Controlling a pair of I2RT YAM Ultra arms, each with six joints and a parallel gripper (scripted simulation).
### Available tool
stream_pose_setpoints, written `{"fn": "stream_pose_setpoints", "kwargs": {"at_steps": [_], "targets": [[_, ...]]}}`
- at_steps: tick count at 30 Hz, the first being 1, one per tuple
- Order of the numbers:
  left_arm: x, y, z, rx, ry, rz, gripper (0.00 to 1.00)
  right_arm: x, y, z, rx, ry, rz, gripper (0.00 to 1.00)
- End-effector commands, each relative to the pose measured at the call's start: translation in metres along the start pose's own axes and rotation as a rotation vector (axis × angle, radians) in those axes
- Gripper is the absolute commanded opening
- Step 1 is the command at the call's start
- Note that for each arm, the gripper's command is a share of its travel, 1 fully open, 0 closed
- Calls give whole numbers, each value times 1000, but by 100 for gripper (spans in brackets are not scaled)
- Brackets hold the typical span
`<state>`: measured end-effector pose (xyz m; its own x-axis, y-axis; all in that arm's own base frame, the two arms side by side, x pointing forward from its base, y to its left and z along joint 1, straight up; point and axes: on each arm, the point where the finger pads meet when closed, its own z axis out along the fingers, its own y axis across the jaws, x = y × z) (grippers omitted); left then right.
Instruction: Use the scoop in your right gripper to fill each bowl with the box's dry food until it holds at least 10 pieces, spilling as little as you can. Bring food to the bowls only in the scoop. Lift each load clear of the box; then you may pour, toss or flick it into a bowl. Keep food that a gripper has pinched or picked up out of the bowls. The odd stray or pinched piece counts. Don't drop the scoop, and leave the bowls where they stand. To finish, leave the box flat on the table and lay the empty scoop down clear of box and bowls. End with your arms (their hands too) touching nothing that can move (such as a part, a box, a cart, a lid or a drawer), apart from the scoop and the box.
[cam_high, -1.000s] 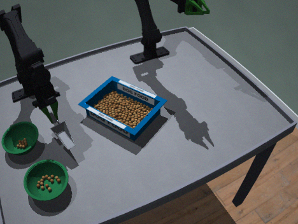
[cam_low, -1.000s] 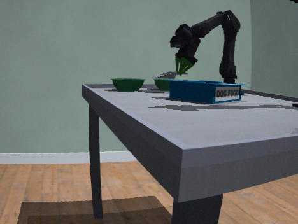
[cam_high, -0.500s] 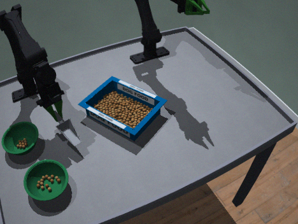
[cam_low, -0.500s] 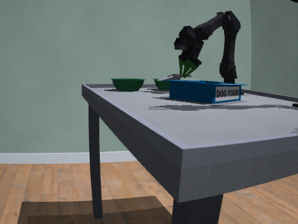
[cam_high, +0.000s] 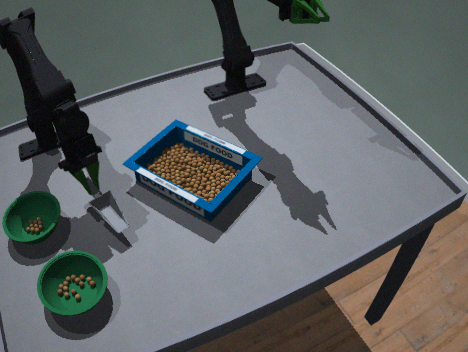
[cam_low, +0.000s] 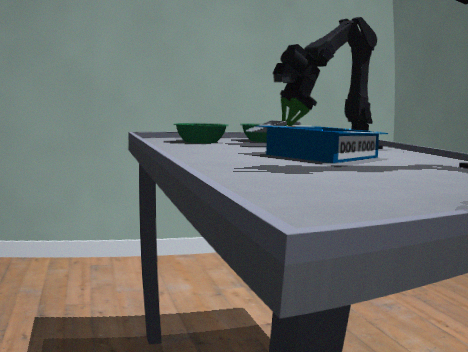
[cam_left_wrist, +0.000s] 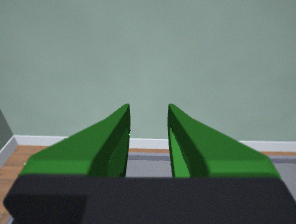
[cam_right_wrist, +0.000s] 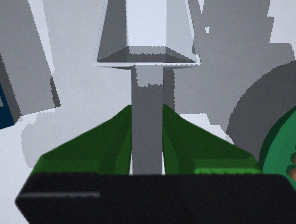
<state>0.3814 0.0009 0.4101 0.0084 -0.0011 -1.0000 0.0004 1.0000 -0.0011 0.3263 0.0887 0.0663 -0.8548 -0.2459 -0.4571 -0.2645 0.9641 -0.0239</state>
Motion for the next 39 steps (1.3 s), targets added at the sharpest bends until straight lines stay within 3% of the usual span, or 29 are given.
{"fn": "stream_pose_setpoints", "kwargs": {"at_steps": [1,3,4,8,10,11,13,15,19,21,30,32,37,39], "targets": [[-21,2,-4,-8,-56,4,26,-14,3,-3,-10,-64,-5,0],[-21,2,-4,-8,-56,4,26,-16,2,-3,-9,-74,-5,0],[-21,2,-4,-8,-56,4,26,-1,3,10,-10,-24,-6,0],[-21,2,-4,-8,-56,4,26,-15,2,1,-8,-76,-5,0],[-21,2,-4,-8,-56,4,26,2,2,14,-9,-26,-5,0],[-21,2,-4,-8,-56,4,26,-12,1,3,-5,-65,-3,0],[-21,2,-4,-8,-56,4,26,-12,1,3,-5,-65,-3,0],[-21,2,-4,-8,-56,4,26,4,2,17,-9,-18,-5,0],[-21,2,-4,-8,-56,4,26,-9,0,9,-7,-67,-1,0],[-21,2,-4,-8,-56,4,26,7,1,22,-8,-18,-1,0],[-21,2,-4,-8,-56,4,26,-4,-2,17,-4,-54,4,0],[-21,2,-4,-8,-56,4,26,14,-1,30,-6,-8,4,0],[-21,2,-4,-8,-56,4,26,-2,0,24,-6,-59,0,0],[-21,2,-4,-8,-56,4,26,12,1,33,-8,-22,-1,0]]}}
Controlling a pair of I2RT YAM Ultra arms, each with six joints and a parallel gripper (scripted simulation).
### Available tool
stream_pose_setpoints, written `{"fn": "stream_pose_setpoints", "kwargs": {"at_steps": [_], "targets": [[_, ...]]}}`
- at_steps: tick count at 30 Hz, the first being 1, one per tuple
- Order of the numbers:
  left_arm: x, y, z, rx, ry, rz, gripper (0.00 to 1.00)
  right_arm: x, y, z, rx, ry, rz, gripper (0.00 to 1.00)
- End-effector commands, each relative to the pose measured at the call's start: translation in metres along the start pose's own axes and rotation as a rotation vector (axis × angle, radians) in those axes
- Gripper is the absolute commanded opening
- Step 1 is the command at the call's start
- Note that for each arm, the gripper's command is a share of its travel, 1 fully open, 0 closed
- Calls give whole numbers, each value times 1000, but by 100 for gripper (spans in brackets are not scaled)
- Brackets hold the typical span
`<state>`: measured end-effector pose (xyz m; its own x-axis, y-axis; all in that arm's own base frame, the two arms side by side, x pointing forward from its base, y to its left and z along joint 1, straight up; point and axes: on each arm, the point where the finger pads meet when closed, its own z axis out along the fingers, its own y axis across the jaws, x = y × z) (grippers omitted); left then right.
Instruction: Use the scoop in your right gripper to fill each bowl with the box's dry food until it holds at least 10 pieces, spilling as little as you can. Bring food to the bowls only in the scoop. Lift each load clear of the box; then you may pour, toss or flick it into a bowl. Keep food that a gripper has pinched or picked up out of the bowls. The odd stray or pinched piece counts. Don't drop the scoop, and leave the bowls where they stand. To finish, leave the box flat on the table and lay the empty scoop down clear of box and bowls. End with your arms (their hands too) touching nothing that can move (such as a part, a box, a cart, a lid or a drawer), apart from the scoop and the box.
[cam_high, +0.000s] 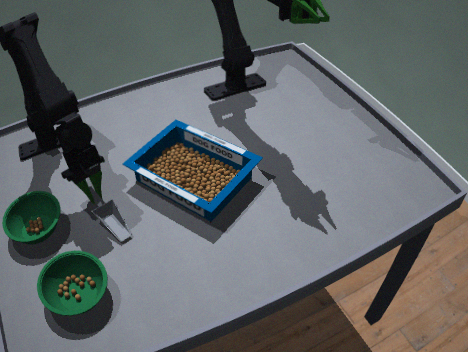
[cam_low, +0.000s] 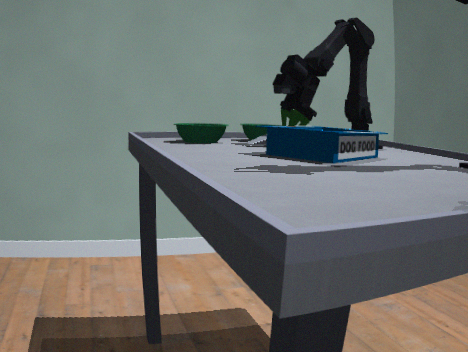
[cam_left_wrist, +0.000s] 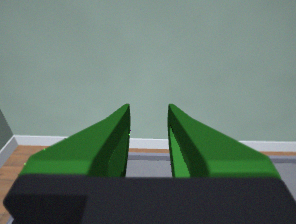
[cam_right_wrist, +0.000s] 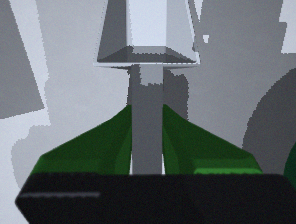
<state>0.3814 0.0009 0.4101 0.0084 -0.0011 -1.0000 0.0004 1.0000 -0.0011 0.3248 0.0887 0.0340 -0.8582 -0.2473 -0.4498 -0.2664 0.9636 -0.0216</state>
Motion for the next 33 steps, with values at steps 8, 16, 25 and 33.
{"fn": "stream_pose_setpoints", "kwargs": {"at_steps": [8,16,25,33], "targets": [[-21,2,-4,-8,-56,4,26,-34,-2,-11,-2,-114,3,0],[-21,2,-4,-8,-56,4,26,-19,-1,1,-2,-66,2,32],[-21,2,-4,-8,-56,4,26,-19,-1,1,-2,-66,2,32],[-21,2,-4,-8,-56,4,26,-20,-1,-13,-2,-59,2,32]]}}
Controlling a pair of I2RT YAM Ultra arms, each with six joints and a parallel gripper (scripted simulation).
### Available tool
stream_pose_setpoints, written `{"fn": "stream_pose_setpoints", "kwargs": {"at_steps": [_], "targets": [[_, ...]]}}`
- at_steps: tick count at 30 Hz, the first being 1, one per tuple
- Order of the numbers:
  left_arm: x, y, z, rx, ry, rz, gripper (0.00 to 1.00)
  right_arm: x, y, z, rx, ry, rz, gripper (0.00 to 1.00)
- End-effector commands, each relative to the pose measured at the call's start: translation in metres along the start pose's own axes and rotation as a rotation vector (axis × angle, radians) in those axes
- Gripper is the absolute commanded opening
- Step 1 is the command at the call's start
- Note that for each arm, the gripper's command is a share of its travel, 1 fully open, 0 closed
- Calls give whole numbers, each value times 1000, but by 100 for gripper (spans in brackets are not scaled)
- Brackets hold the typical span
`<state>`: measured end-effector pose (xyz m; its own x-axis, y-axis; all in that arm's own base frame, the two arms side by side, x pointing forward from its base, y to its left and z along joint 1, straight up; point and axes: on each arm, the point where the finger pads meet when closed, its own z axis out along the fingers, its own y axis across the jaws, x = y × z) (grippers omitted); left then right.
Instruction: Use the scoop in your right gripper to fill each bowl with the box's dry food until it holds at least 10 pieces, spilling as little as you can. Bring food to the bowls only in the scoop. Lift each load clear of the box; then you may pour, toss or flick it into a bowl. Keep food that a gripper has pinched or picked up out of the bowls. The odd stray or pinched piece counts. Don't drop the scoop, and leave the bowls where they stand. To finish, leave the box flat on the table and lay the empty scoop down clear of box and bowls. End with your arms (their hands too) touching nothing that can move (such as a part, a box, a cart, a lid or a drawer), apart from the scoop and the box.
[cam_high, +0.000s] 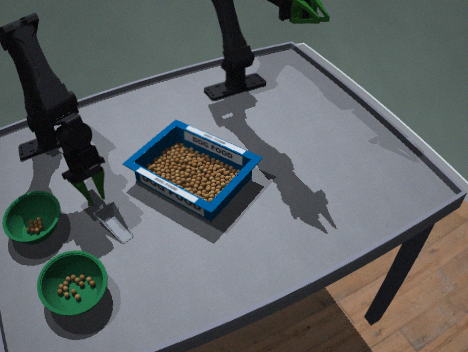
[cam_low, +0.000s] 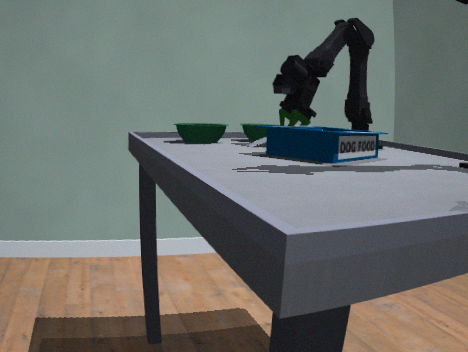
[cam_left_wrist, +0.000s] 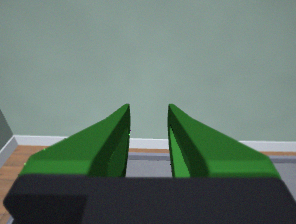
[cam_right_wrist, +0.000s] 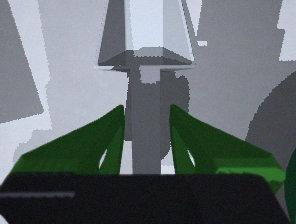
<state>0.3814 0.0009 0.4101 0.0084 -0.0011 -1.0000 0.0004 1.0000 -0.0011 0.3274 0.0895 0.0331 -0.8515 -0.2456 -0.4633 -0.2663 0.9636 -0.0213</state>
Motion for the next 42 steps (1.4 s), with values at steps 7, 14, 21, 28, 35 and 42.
{"fn": "stream_pose_setpoints", "kwargs": {"at_steps": [7,14,21,28,35,42], "targets": [[-21,2,-4,-8,-56,4,26,-25,2,-19,-4,-73,-3,32],[-21,2,-4,-8,-56,4,26,-14,-1,-43,7,-25,5,32],[-21,2,-4,-8,-56,4,26,-10,2,-72,4,-21,-2,32],[-21,2,-4,-8,-56,4,26,-1,-2,-65,9,-34,9,32],[-21,2,-4,-8,-56,4,26,-29,-3,-74,9,-99,12,32],[-14,3,-3,-9,-34,5,26,-74,-15,-99,15,-286,44,32]]}}
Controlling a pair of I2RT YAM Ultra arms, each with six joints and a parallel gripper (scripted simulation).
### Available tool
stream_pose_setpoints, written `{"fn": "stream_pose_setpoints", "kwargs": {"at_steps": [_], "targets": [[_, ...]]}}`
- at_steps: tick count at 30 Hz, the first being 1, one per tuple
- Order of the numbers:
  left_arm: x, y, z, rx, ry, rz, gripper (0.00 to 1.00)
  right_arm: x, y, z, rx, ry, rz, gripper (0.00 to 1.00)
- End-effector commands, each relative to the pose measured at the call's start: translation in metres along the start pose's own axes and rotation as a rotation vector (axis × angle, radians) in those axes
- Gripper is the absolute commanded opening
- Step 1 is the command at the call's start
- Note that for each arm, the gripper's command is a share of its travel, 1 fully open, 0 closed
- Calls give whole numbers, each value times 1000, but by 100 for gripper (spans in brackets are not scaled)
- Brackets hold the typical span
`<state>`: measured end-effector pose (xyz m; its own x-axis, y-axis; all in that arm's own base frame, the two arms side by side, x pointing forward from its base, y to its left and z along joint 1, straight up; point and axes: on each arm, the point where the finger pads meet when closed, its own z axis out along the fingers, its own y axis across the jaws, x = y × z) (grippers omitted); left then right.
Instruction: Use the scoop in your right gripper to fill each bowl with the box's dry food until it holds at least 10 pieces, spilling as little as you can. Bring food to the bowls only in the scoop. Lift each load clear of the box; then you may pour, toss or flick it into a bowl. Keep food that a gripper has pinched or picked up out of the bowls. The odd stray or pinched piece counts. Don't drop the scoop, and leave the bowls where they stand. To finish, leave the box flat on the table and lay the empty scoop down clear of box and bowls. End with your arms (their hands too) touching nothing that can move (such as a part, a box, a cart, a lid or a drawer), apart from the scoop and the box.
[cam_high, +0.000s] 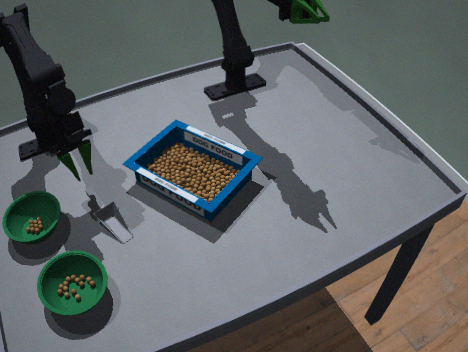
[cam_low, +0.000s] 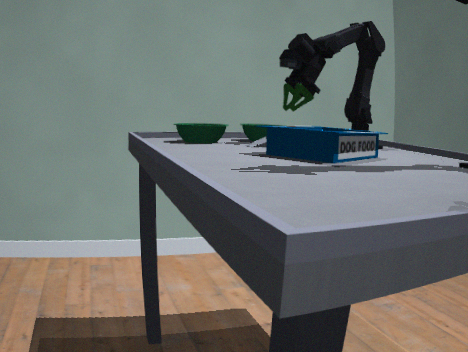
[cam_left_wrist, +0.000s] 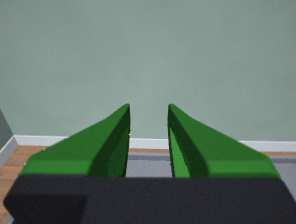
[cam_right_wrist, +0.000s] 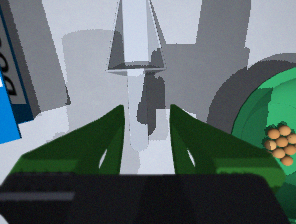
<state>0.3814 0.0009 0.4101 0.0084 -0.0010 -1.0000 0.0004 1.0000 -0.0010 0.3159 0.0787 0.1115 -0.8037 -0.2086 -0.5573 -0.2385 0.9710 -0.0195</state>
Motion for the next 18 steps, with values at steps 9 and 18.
{"fn": "stream_pose_setpoints", "kwargs": {"at_steps": [9,18], "targets": [[2,4,-1,-12,4,5,26,-124,-35,-65,48,-456,69,32],[-9,5,-2,-15,-29,5,26,-174,-62,-127,105,-703,101,32]]}}
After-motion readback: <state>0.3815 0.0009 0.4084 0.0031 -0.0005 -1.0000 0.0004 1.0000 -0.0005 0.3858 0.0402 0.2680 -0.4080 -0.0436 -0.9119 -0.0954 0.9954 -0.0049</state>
